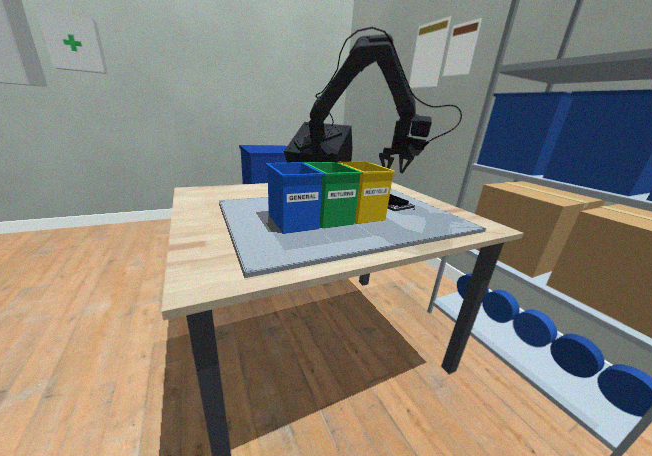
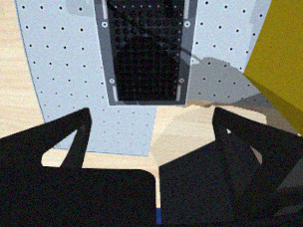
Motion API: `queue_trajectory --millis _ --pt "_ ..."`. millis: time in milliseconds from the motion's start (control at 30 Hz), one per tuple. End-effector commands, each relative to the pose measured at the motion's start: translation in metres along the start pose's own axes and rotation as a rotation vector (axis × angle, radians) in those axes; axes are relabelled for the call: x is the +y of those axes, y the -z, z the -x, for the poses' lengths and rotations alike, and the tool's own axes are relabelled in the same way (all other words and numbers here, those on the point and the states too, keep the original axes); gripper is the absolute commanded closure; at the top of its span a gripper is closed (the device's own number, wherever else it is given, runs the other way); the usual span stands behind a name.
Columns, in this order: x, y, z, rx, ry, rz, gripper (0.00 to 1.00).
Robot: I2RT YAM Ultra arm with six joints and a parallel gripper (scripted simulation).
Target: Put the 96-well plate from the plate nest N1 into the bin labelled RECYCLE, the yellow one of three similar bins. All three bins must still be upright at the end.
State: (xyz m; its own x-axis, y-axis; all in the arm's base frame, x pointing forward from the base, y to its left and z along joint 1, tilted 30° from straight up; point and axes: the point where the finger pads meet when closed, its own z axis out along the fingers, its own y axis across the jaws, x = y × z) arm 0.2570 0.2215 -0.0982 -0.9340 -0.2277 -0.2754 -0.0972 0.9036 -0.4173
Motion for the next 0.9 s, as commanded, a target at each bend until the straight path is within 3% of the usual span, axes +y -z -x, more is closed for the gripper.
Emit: queue_trajectory --millis 0,200,400,533,867 --pt "0.004 -0.005 0.003 -0.028 0.002 0.009 0.0" --pt "0.006 -0.009 0.008 -0.044 -0.008 0.025 0.0" --pt "0.004 -0.022 0.006 -0.018 0.007 -0.001 0.0" --pt "0.003 -0.025 0.006 -0.033 0.0 0.013 0.0" --pt "0.0 -0.044 0.002 -0.016 0.005 -0.002 0.0"
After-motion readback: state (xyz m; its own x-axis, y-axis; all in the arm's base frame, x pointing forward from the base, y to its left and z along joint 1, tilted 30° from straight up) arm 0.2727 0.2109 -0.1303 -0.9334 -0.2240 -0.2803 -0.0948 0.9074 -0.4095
